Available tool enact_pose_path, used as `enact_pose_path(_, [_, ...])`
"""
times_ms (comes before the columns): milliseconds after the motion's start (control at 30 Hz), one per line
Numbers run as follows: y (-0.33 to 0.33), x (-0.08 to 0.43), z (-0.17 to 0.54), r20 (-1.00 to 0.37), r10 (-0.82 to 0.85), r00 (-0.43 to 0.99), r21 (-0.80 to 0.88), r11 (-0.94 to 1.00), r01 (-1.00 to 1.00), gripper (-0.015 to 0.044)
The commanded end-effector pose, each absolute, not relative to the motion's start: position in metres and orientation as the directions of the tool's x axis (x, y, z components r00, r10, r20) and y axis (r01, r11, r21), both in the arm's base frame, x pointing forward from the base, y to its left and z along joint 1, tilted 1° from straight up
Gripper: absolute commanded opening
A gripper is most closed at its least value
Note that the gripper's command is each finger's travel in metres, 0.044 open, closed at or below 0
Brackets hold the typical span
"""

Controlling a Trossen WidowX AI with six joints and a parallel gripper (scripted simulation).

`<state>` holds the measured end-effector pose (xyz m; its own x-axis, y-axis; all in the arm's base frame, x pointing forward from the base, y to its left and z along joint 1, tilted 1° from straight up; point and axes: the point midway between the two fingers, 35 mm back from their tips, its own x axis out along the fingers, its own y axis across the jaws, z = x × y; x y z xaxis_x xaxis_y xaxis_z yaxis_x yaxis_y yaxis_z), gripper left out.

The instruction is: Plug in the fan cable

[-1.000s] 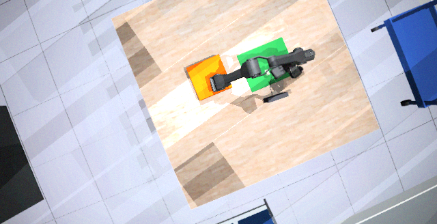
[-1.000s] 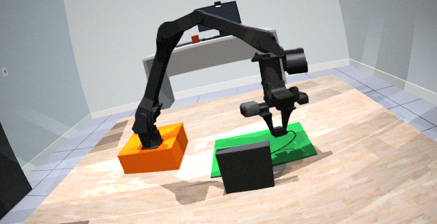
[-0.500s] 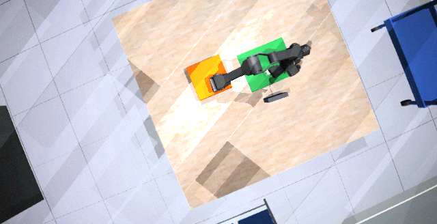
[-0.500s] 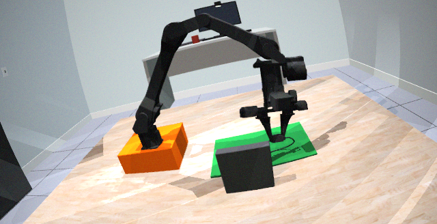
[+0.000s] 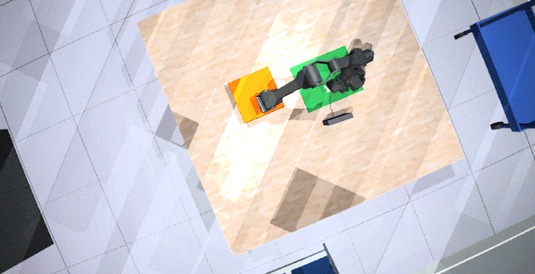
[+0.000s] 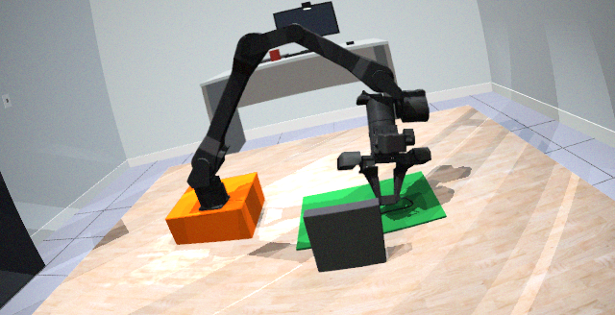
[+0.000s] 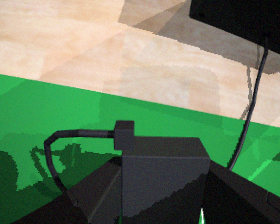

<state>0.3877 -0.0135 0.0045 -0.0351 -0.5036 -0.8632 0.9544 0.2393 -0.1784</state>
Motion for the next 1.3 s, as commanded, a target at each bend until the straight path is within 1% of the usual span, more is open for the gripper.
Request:
enact_pose_path(0, [-0.014, 0.386, 0.002, -0.833, -0.553, -0.029, -0.183, 0.225, 0.957, 0.0])
enact_pose_path(633, [-0.011, 0.384, -0.001, -0.67, -0.742, 0.041, -0.164, 0.201, 0.966, 0.0])
enact_pose_path(1267, [-0.002, 0.386, 0.002, -0.472, -0.868, 0.158, -0.101, 0.231, 0.968, 0.0])
